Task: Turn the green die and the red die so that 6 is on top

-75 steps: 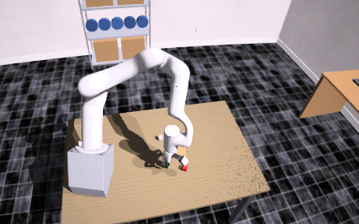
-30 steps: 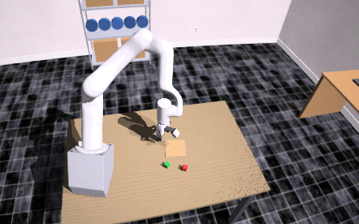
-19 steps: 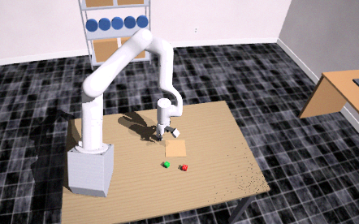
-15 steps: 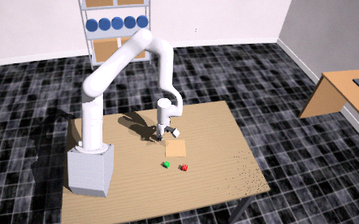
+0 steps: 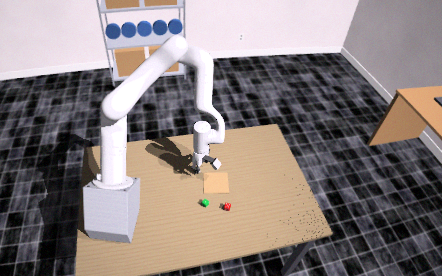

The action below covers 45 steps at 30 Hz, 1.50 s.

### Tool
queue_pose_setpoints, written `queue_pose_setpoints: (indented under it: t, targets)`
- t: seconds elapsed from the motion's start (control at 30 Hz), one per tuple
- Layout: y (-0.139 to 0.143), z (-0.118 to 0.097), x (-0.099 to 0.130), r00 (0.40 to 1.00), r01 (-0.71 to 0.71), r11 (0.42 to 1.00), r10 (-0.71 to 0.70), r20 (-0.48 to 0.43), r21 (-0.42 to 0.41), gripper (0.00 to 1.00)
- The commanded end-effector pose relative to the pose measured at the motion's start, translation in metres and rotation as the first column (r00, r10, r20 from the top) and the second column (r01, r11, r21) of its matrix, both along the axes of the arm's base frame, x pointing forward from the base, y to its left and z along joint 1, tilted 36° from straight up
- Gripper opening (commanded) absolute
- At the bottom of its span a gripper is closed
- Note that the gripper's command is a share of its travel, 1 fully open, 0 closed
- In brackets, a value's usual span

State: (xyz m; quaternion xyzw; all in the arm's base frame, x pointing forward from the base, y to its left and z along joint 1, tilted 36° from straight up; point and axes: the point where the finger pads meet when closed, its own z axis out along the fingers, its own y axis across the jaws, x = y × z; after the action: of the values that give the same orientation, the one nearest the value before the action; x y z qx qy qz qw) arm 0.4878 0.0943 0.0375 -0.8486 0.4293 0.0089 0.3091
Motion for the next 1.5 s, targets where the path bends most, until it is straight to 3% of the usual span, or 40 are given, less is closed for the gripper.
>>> queue_pose_setpoints:
  t: [0.0,0.33,0.67,0.83,1.23,1.3,1.33,1.37,1.47]
  targets:
    - [0.000,0.000,0.000,1.000,0.001,1.000,-0.001,0.001,0.000,1.00]
    - [-0.007,0.010,-0.003,1.000,0.001,1.000,-0.001,0.001,0.000,1.00]
    - [-0.044,0.066,-0.020,1.000,0.001,1.000,-0.001,0.001,0.000,1.00]
    - [-0.053,0.081,-0.024,1.000,0.001,1.000,-0.001,0.001,0.000,1.00]
    - [-0.056,0.080,-0.025,1.000,0.001,1.000,-0.001,0.000,0.000,1.00]
    - [-0.092,0.056,-0.023,1.000,0.013,1.000,-0.013,-0.009,-0.004,1.00]
    - [-0.092,0.056,-0.023,1.000,0.013,1.000,-0.013,-0.009,-0.004,1.00]
    - [-0.117,0.038,-0.025,1.000,0.023,1.000,-0.023,-0.018,-0.005,1.00]
    - [-0.123,0.034,-0.025,1.000,0.023,1.000,-0.023,-0.018,-0.005,1.00]
